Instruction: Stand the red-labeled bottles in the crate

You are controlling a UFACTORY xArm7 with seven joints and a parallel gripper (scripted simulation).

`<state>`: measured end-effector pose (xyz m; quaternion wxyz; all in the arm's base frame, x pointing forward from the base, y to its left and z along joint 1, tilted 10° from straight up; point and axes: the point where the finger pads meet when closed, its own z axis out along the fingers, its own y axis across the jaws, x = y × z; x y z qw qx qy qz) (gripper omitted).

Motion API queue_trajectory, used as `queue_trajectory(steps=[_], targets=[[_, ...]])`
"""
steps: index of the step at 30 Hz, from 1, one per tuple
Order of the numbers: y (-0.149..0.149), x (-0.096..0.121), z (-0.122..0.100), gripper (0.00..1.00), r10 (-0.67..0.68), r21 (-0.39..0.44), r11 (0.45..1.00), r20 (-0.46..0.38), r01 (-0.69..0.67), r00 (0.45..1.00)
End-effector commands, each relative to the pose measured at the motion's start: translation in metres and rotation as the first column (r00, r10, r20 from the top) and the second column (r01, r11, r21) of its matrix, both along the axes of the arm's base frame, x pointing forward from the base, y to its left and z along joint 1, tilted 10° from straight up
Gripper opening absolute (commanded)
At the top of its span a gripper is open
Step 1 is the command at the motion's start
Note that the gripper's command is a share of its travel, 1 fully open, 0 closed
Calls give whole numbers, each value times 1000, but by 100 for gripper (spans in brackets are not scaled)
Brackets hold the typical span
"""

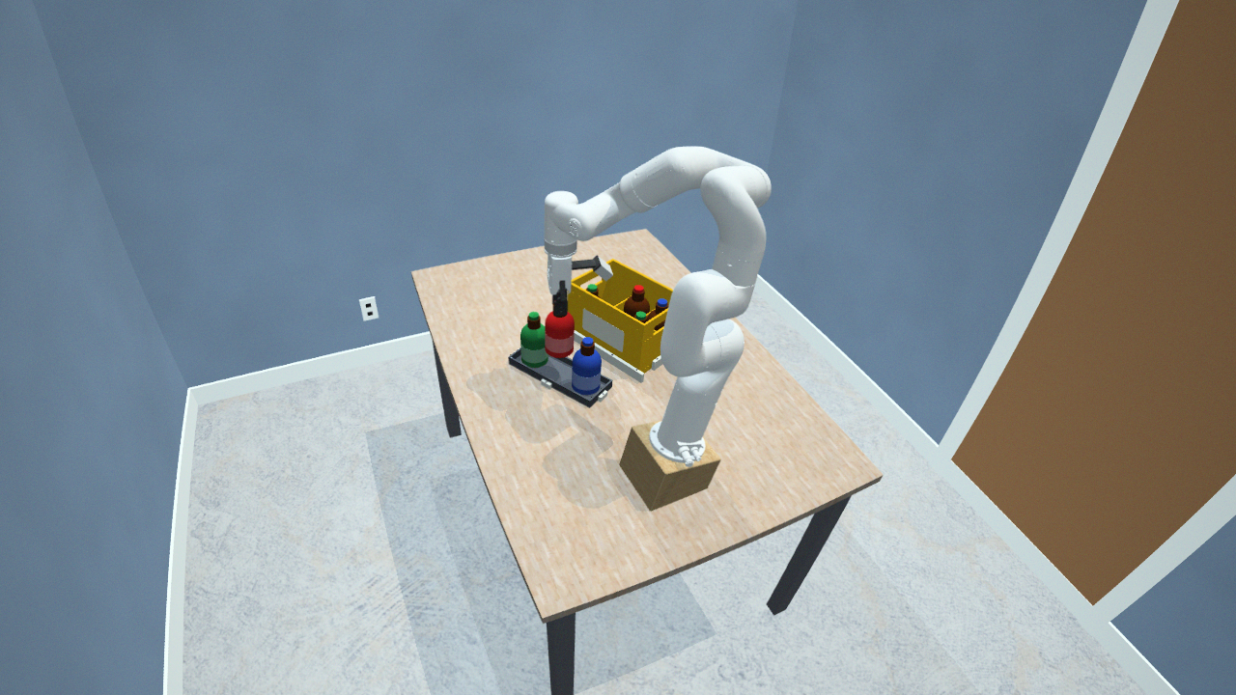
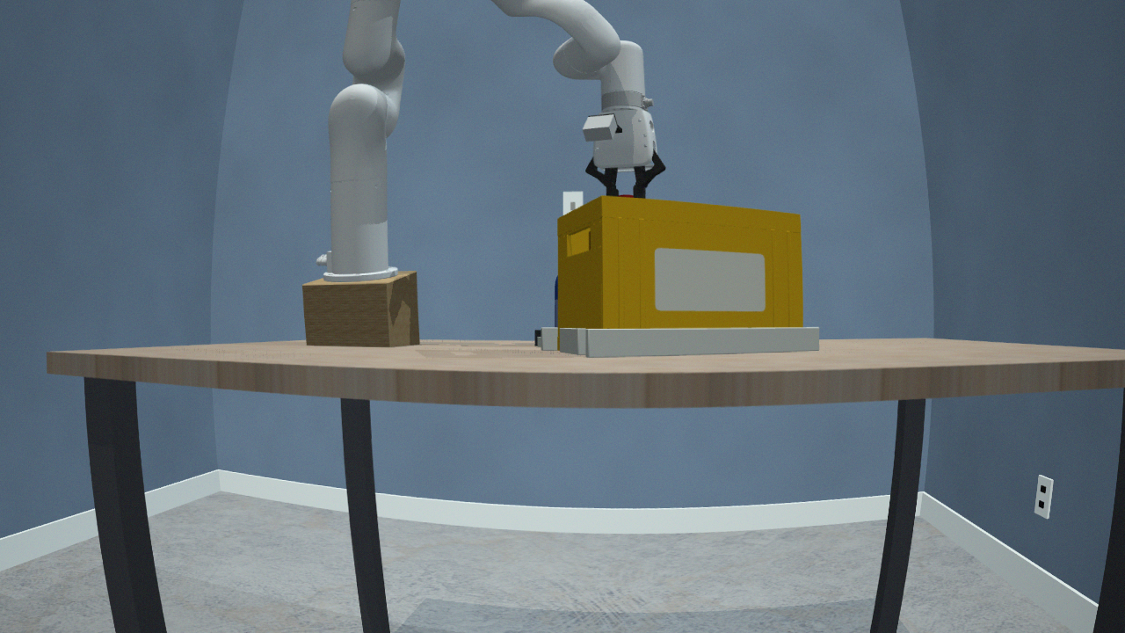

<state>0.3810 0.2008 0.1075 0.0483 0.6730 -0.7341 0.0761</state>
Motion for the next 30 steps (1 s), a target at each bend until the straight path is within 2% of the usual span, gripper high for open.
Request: queue_trajectory(steps=[1, 30], targets=[[1, 1, 2, 0, 1, 3, 1000, 4, -1, 1000], [2, 1, 7, 0, 1, 3, 1000, 4, -1, 1000]])
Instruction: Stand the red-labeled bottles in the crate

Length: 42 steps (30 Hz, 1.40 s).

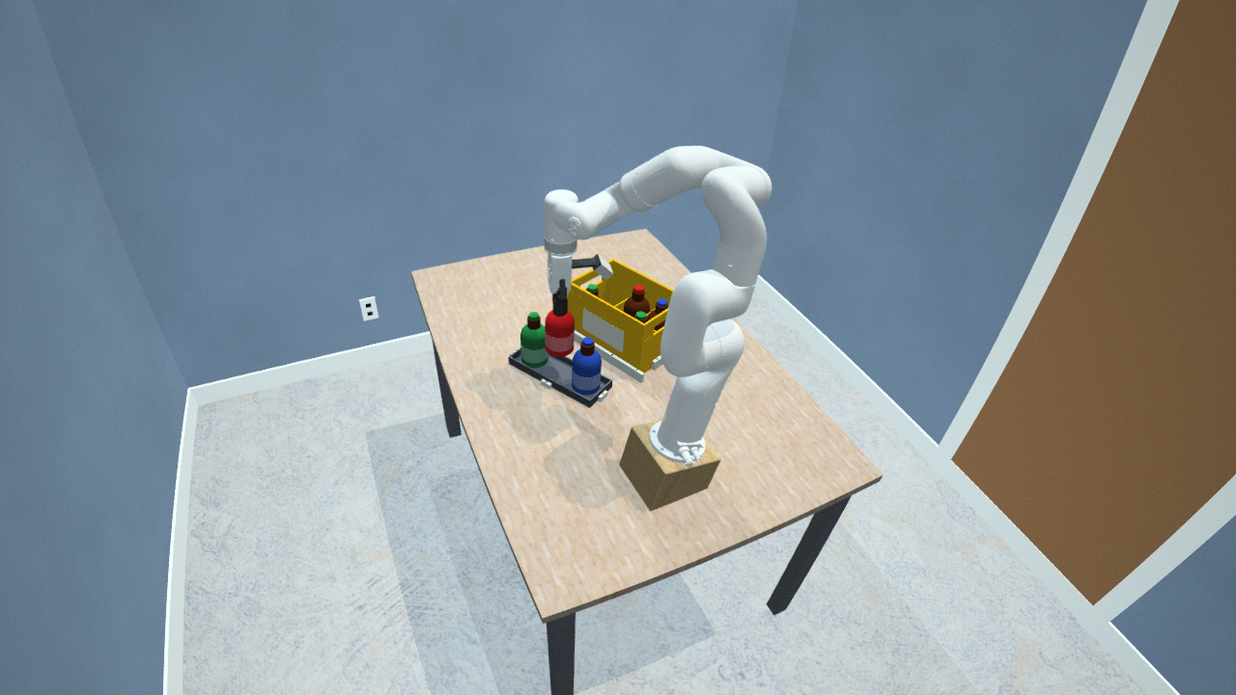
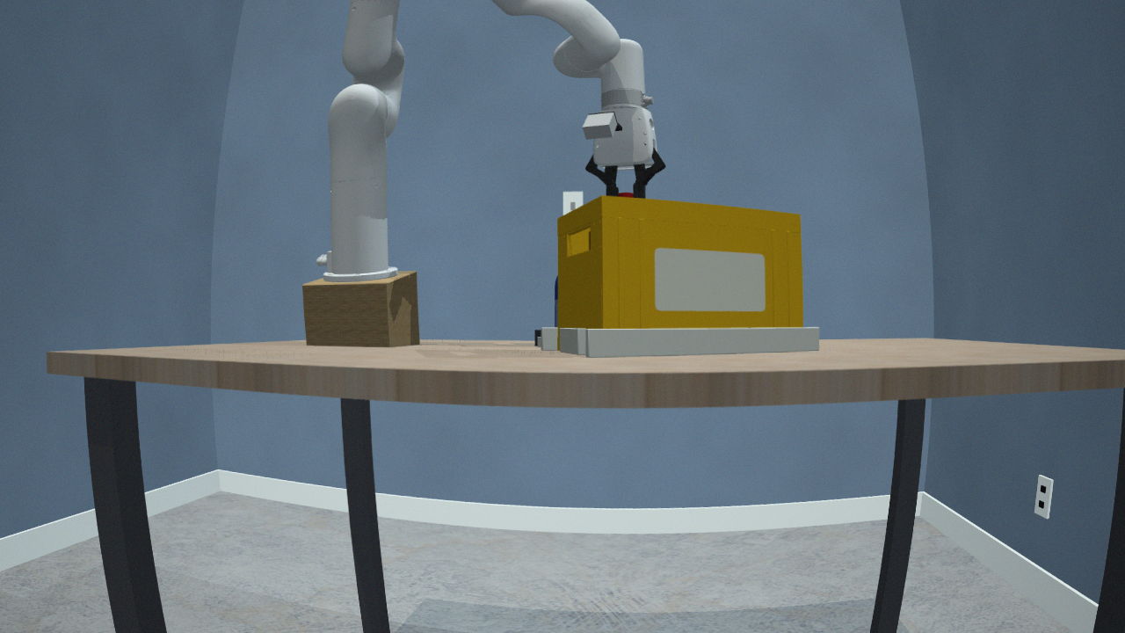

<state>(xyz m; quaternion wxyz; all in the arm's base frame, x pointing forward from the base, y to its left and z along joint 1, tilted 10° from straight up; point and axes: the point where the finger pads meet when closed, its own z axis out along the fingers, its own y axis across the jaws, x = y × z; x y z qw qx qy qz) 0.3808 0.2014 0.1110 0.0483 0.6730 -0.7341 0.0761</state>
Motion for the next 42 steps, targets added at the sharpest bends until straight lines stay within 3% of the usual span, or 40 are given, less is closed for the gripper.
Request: queue_trajectory(steps=[1, 42], targets=[[2, 1, 5, 0, 1, 3, 1000, 4, -1, 1000], [8, 0, 37, 0, 1, 3, 1000, 4, -1, 1000]])
